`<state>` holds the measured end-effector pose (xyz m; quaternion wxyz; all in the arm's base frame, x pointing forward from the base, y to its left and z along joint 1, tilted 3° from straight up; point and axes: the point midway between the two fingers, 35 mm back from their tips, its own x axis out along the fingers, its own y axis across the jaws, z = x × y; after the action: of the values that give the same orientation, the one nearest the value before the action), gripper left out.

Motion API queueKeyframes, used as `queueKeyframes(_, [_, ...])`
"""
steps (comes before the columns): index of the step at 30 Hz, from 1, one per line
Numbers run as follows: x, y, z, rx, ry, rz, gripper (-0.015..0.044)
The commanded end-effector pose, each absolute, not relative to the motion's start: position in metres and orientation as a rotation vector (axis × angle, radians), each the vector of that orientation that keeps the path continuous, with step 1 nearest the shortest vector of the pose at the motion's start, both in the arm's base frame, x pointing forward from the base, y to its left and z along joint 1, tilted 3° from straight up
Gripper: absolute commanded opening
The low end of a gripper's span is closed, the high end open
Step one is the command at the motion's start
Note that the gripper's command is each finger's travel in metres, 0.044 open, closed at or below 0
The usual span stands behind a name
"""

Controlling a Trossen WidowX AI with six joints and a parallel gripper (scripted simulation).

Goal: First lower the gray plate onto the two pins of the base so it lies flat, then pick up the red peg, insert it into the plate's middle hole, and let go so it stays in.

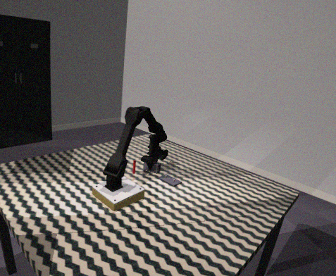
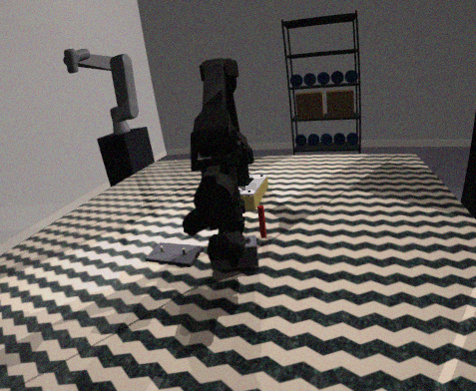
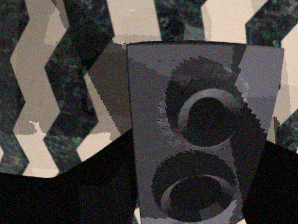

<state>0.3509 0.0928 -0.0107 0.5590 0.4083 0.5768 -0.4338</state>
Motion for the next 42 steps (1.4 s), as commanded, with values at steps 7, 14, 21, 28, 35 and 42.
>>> queueKeyframes(7, [0.360, 0.096, 0.025, 0.983, 1.348, -1.011, 0.0000])
queueKeyframes(14, [0.362, 0.095, 0.047, 0.986, 1.346, -1.013, 0.0000])
queueKeyframes(21, [0.362, 0.096, 0.069, 0.984, 1.348, -1.012, 0.0000])
queueKeyframes(28, [0.361, 0.095, 0.092, 0.982, 1.349, -1.010, 0.0000])
queueKeyframes(35, [0.357, 0.095, 0.115, 0.980, 1.351, -1.010, 0.0000])
queueKeyframes(42, [0.356, 0.094, 0.119, 0.979, 1.351, -1.010, 0.0000])
